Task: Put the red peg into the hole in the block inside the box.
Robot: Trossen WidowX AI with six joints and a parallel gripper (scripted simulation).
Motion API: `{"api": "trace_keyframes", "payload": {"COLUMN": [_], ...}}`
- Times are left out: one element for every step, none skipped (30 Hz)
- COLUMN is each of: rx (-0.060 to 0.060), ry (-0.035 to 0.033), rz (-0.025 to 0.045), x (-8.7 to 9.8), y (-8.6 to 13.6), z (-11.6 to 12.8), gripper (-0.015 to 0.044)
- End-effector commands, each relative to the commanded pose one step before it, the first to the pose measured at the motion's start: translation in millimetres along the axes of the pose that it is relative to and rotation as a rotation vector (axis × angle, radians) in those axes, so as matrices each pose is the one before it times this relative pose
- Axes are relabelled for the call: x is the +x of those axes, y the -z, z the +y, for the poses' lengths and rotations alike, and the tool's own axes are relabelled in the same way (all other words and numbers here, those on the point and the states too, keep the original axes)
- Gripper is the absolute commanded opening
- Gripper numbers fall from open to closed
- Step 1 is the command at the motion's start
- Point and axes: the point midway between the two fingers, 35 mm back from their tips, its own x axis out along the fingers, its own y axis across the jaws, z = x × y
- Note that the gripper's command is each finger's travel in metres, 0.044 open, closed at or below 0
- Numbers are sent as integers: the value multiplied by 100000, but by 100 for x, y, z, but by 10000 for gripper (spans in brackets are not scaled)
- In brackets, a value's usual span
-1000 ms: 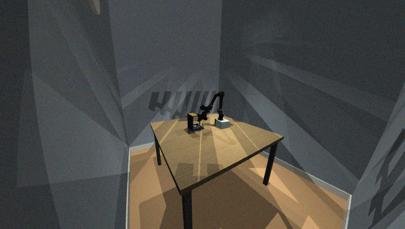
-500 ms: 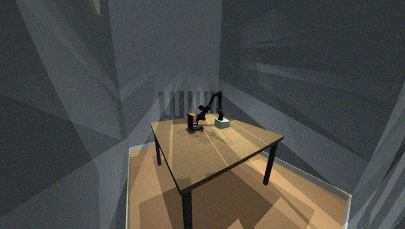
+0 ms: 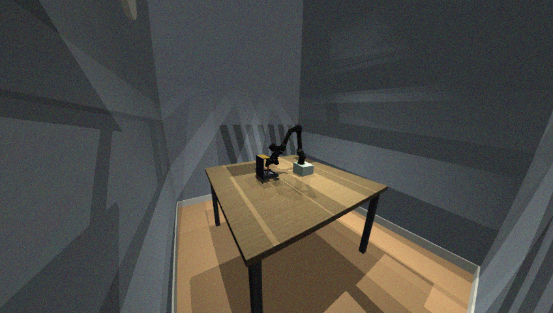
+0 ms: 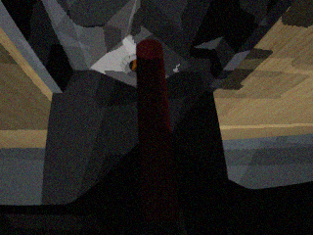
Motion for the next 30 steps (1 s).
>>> {"api": "trace_keyframes", "payload": {"rx": [207, 1, 1, 1, 1, 0, 0, 0, 0, 0, 0, 0, 0, 0, 0, 0, 0, 0, 0, 0, 0, 0, 0, 0, 0, 0, 0, 0, 0, 0], "ry": [-468, 1, 1, 1, 1, 1, 1, 1, 1, 1, 1, 1, 1, 1, 1, 1, 1, 1, 1, 0, 0, 0, 0, 0, 0, 0, 0, 0, 0, 0], "rz": [338, 5, 5, 5, 5, 5, 5, 5, 5, 5, 5, 5, 5, 5, 5, 5, 5, 5, 5, 5, 5, 5, 5, 5, 5, 5, 5, 5, 5, 5], "x": [200, 37, 38, 39, 39, 39, 39, 39, 38, 38, 38, 38, 38, 38, 37, 37, 37, 37, 37, 37, 36, 36, 36, 36, 36, 35, 35, 35, 35, 35], "y": [281, 33, 34, 34, 35, 35, 34, 34, 34, 34, 34, 33, 33, 33, 33, 33, 33, 33, 32, 32, 32, 32, 32, 32, 31, 31, 31, 31, 31, 31], "z": [73, -10, -9, -9, -8, -7, -7, -7, -6, -6, -5, -5, -5, -4, -4, -4, -3, -3, -2, -2, -1, -1, 0, 0, 1, 1, 2, 2, 3, 3], "gripper": [0, 0, 0, 0, 0, 0, 0, 0, 0, 0, 0, 0, 0, 0, 0, 0, 0, 0, 0, 0, 0, 0, 0, 0, 0, 0, 0, 0, 0, 0]}}
